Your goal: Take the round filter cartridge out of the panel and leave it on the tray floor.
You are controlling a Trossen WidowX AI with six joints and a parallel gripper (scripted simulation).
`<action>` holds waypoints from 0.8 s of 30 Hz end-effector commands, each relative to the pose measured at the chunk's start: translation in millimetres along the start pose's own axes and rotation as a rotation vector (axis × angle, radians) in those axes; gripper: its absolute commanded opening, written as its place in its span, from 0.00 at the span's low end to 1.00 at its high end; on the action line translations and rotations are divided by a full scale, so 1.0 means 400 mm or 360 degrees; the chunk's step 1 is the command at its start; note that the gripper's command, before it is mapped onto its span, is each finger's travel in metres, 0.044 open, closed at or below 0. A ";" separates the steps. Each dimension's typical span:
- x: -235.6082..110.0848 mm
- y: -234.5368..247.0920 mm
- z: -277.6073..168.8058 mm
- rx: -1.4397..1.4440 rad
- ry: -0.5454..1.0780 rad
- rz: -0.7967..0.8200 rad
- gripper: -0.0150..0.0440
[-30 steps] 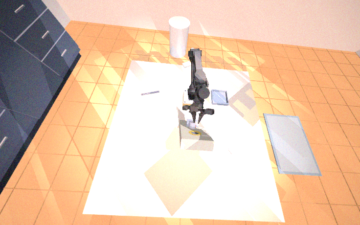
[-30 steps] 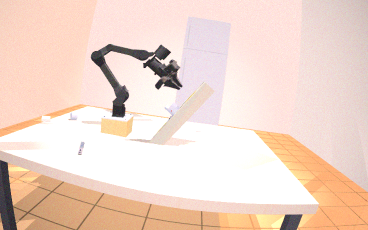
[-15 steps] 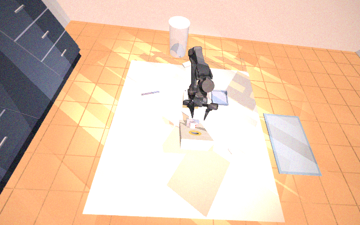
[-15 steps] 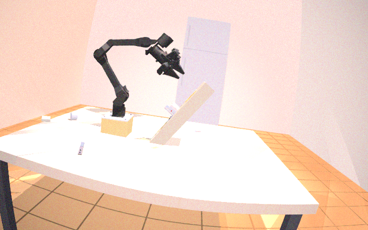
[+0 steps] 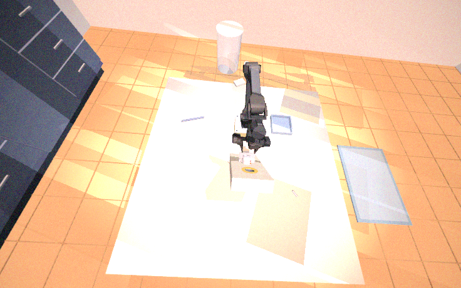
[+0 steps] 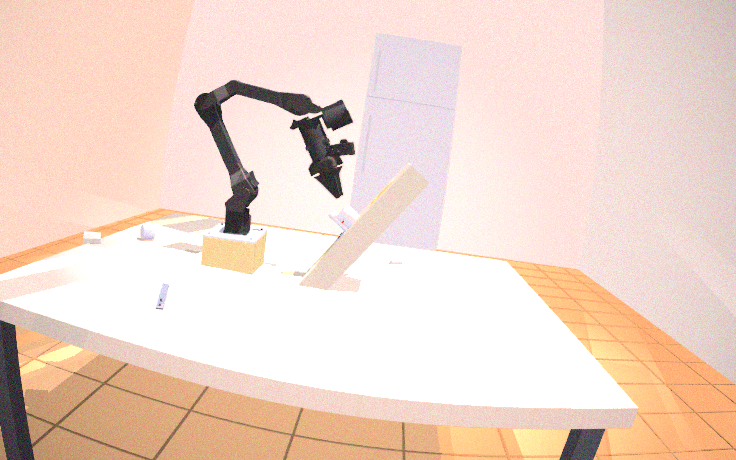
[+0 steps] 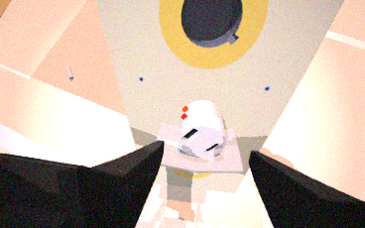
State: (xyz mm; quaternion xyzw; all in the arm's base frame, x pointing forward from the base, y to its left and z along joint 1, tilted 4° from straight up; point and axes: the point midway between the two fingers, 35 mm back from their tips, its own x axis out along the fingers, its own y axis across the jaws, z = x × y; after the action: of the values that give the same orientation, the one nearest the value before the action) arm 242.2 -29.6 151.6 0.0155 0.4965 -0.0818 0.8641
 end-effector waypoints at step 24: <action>0.115 0.002 -0.011 -0.0024 0.0023 0.0006 0.77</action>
State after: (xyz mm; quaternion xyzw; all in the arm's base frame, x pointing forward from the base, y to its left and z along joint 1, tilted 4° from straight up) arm 260.2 -34.3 116.9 0.0119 0.5003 -0.0797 0.8621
